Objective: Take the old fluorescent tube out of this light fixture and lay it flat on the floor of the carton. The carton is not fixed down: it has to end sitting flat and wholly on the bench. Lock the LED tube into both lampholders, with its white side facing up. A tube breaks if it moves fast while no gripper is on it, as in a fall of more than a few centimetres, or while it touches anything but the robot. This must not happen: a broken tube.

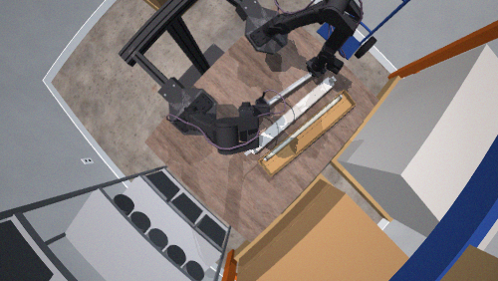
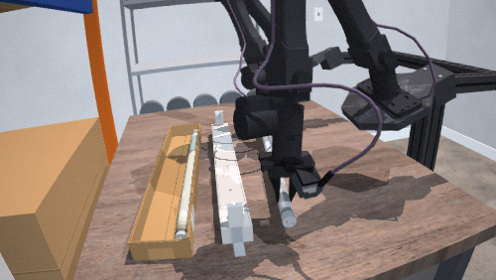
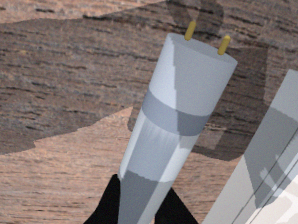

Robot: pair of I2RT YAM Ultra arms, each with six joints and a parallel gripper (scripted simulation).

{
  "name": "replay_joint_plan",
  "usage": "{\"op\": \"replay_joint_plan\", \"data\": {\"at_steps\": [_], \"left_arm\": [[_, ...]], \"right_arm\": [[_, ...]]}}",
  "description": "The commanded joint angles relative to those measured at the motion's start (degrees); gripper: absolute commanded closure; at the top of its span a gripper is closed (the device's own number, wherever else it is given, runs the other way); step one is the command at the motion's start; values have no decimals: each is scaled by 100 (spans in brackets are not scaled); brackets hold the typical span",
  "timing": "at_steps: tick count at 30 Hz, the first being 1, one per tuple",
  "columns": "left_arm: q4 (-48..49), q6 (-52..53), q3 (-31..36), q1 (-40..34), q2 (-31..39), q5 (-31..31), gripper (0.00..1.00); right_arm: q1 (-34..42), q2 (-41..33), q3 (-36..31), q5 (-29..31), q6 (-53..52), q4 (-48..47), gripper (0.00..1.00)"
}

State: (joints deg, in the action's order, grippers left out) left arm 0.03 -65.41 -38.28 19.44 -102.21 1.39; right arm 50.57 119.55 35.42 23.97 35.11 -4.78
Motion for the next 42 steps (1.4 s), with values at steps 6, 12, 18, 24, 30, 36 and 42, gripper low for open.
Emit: {"op": "replay_joint_plan", "data": {"at_steps": [6,12,18,24,30,36,42], "left_arm": [[684,124,351,142,142,193,89],[741,131,451,180,5,151,89],[1027,163,560,223,212,319,89],[1338,199,704,263,140,424,89],[1386,203,802,294,132,396,89],[2069,266,1046,387,-40,688,89],[2469,294,1225,463,-52,822,89]], "right_arm": [[278,19,-237,376,-160,-433,89],[342,1,-217,416,-173,-492,89],[400,91,-338,570,-226,-651,89],[490,244,-406,746,-283,-841,89],[550,259,-432,778,-294,-880,89],[713,410,-532,1152,-410,-1277,89],[832,525,-594,1354,-466,-1494,89]]}}
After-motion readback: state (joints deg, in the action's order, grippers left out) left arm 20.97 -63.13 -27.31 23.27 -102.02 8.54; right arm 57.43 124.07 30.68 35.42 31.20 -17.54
